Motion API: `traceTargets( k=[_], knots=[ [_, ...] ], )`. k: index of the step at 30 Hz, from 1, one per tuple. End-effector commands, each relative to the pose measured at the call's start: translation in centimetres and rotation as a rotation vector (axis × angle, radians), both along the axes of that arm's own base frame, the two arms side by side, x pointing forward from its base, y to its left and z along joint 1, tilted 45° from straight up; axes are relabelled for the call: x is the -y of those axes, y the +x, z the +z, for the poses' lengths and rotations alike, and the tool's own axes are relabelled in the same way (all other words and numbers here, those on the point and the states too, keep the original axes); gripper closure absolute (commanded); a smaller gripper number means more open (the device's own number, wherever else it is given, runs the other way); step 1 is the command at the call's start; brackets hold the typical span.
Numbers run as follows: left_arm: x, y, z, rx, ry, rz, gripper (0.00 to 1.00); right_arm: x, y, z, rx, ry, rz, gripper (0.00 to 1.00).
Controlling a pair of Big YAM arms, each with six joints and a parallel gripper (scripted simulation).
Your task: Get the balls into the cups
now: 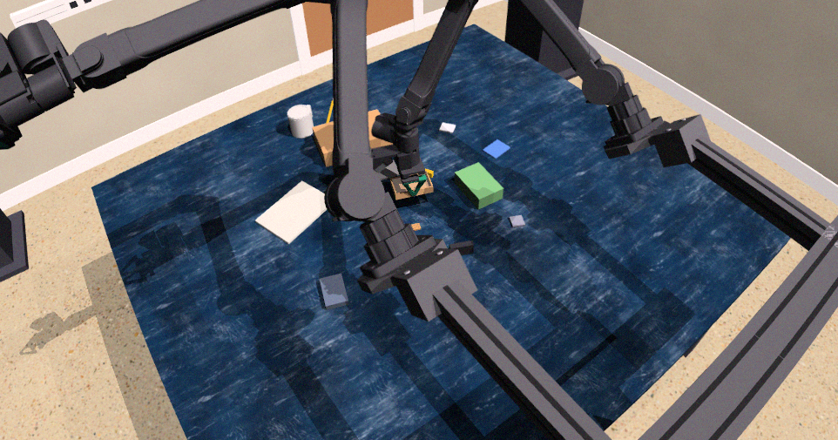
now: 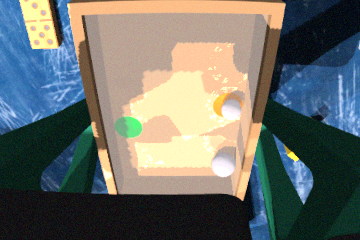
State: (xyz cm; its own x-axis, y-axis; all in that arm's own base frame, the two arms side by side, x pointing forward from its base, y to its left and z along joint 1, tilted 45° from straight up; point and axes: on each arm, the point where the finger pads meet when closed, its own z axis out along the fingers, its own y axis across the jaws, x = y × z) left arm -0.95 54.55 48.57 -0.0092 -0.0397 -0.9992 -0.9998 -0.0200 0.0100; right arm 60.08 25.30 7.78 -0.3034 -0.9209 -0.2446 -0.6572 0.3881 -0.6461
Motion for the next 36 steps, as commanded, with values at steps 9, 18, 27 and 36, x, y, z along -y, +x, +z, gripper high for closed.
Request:
traceTargets(
  k=[9,18,27,36],
  knots=[
    [0.4,-1.4,1.9,0.008,0.049,0.024,0.00,0.1,0.7,1.5,0.038,0.015,0.000,0.30],
    [0.4,-1.4,1.9,0.008,0.049,0.024,0.00,-0.6,-0.1,0.1,0.021,-0.003,-0.006,0.30],
    [0.4,-1.4,1.9,0.008,0.049,0.024,0.00,-0.9,-0.2,0.5,0.063,-0.006,0.022,0.30],
    [0.4,-1.4,1.9,0.008,0.049,0.024,0.00,-0.8,0.3,0.4,0.034,0.008,-0.003,0.30]
  ],
)
